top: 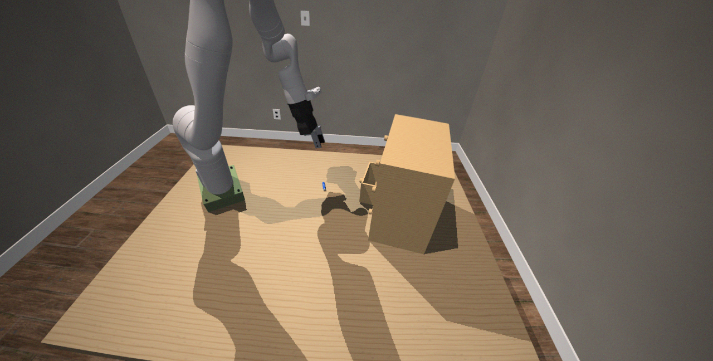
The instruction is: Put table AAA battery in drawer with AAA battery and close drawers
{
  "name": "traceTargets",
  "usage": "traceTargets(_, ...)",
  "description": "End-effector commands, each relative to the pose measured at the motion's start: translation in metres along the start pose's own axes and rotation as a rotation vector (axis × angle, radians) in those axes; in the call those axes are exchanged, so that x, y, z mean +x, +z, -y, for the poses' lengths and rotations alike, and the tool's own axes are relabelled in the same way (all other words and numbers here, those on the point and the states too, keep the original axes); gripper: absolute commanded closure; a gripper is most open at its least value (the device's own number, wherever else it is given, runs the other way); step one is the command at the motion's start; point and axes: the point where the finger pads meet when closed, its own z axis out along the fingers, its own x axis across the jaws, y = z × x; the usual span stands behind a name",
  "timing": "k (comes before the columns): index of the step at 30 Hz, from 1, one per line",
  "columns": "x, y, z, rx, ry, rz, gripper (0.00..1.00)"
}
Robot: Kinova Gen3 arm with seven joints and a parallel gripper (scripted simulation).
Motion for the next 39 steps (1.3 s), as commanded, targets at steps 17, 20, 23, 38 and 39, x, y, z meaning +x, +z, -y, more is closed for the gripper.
traceTargets(17, 0.0, -0.023, 0.004, -0.204, 0.031, 0.012, 0.33)
traceTargets(20, 0.0, -0.026, 0.003, -0.231, 0.031, 0.011, 0.33)
traceTargets(23, 0.0, -0.028, 0.003, -0.254, 0.03, 0.012, 0.33)
traceTargets(38, -0.001, -0.033, 0.001, -0.297, 0.029, 0.017, 0.33)
traceTargets(39, -0.001, -0.033, 0.001, -0.298, 0.029, 0.017, 0.33)
